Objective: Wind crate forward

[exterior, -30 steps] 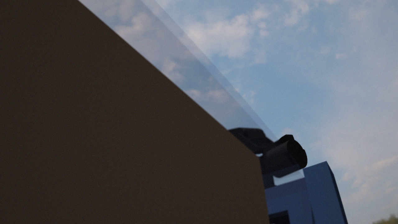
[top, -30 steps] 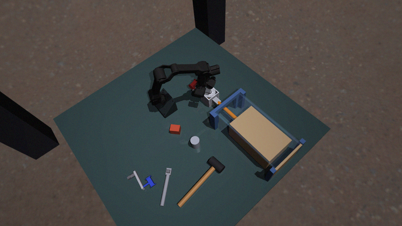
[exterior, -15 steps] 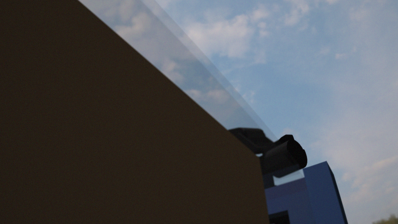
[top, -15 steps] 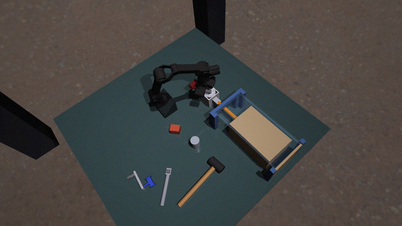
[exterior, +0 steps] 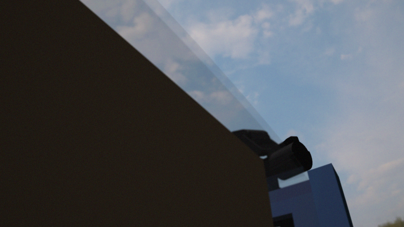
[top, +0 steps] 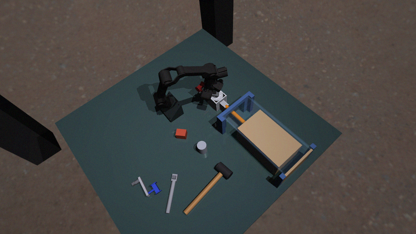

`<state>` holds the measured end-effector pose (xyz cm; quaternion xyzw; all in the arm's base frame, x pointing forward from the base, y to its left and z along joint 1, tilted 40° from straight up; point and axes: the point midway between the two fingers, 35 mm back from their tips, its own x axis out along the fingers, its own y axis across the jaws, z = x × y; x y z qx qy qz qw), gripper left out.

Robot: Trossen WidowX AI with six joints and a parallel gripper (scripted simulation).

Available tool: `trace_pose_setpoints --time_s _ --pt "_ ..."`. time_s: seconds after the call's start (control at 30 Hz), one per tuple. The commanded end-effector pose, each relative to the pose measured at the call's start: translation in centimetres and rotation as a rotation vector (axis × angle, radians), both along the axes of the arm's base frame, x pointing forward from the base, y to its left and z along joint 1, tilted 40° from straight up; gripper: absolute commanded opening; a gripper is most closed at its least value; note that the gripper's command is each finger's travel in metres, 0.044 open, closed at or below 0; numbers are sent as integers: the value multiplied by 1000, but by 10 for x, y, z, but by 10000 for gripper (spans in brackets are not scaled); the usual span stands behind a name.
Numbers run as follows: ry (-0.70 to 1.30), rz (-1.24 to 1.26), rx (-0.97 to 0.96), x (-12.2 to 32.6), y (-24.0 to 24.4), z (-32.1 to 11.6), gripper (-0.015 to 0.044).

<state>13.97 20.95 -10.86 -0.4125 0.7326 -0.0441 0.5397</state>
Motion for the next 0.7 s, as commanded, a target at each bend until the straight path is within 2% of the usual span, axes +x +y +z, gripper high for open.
trace_pose_setpoints --time_s 0.0,0.67 --pt "-5 -18 -2 -1 -1 -4 0" --pt "97 111 -4 3 -6 -1 0"
